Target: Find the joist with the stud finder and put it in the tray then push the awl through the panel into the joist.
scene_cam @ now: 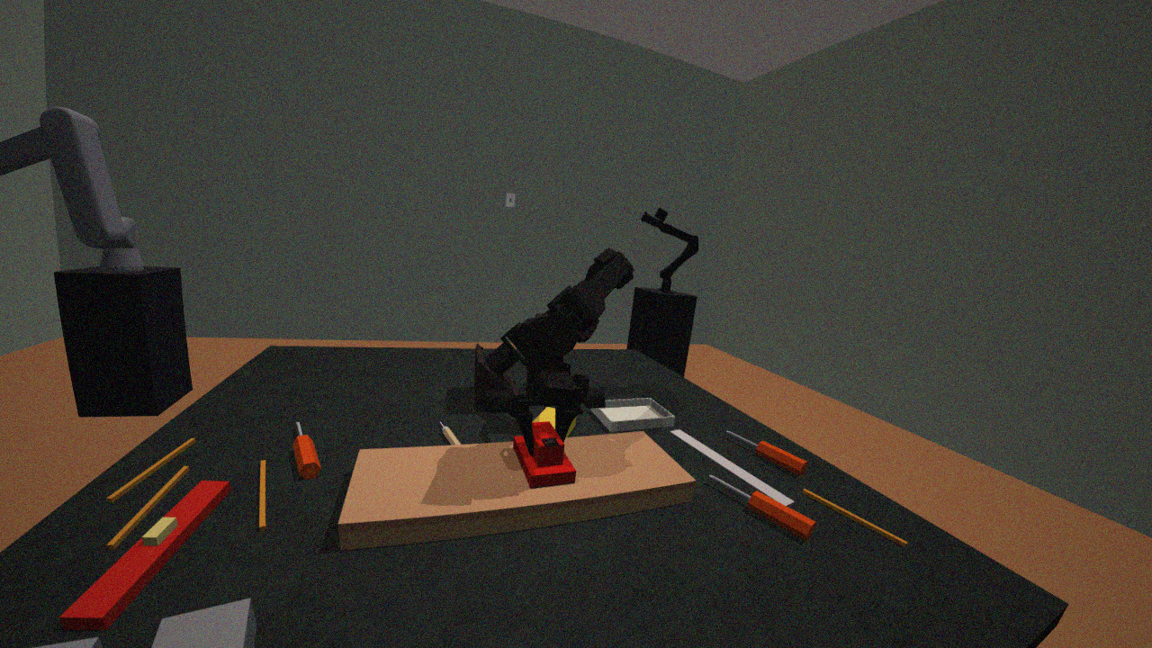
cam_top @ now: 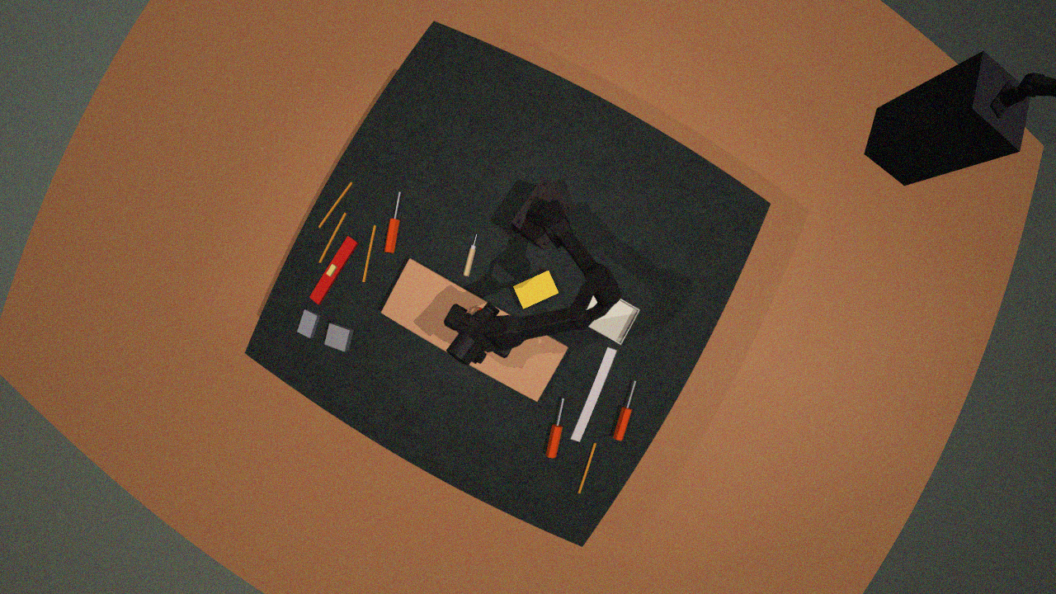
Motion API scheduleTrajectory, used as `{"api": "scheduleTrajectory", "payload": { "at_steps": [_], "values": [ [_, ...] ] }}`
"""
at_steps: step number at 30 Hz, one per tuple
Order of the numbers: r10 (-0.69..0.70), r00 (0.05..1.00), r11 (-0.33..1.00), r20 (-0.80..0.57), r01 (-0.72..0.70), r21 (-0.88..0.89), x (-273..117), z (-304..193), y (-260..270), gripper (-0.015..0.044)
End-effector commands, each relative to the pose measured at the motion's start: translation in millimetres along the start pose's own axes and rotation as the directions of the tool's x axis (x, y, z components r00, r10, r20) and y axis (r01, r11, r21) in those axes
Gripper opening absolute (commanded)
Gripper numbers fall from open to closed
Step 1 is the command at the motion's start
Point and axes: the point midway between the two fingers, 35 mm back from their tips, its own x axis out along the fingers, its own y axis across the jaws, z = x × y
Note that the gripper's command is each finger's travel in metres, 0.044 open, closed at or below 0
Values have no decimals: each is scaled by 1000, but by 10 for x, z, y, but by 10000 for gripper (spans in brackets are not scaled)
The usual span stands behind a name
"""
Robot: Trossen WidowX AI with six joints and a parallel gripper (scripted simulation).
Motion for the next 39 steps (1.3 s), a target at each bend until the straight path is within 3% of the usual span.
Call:
{"api": "scheduleTrajectory", "payload": {
  "at_steps": [1,39],
  "values": [
    [0,1000,1000,-1,0,4,2,-21,111,0],
    [5,1000,1000,-1,-5,5,-3,-7,1239,0]
  ]
}}
